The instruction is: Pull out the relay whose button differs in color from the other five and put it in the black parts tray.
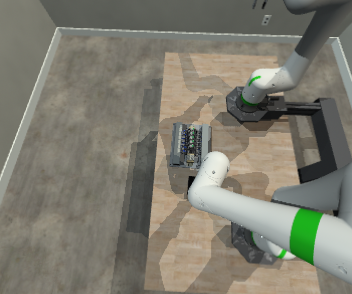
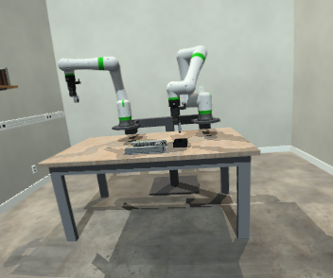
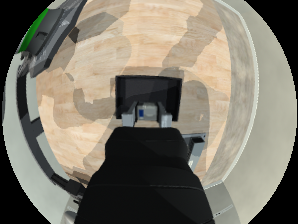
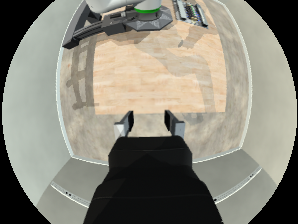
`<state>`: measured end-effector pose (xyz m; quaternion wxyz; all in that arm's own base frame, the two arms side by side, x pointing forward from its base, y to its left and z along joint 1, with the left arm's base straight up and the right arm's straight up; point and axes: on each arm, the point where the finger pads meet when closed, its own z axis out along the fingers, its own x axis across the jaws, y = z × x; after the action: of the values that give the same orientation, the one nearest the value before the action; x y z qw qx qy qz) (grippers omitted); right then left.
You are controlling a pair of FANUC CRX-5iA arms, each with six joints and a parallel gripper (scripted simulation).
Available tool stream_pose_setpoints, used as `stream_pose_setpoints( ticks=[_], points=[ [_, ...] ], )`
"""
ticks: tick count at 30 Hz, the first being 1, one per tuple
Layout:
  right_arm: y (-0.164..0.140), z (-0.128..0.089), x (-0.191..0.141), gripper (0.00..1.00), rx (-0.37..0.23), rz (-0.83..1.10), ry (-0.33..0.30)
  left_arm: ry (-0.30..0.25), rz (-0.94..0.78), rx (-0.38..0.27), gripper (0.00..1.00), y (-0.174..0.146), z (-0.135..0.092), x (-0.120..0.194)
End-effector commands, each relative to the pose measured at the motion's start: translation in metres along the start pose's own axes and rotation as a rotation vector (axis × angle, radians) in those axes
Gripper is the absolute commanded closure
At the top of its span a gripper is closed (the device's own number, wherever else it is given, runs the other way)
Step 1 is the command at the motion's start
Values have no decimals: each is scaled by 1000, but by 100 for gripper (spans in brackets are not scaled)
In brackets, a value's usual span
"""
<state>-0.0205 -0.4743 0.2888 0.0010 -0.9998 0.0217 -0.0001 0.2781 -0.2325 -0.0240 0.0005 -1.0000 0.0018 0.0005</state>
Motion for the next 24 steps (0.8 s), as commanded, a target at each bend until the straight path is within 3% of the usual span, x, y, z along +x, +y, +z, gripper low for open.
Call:
stream_pose_setpoints(
  ticks=[1, 24],
  points=[
    [0, -1, 0, 0, -2, 0, 0, 1, 0, -1, 100, 0, 5, 1],
    [0, -1, 0, 0, -2, 0, 0, 1, 0, -1, 100, 0, 51, 1]
  ],
)
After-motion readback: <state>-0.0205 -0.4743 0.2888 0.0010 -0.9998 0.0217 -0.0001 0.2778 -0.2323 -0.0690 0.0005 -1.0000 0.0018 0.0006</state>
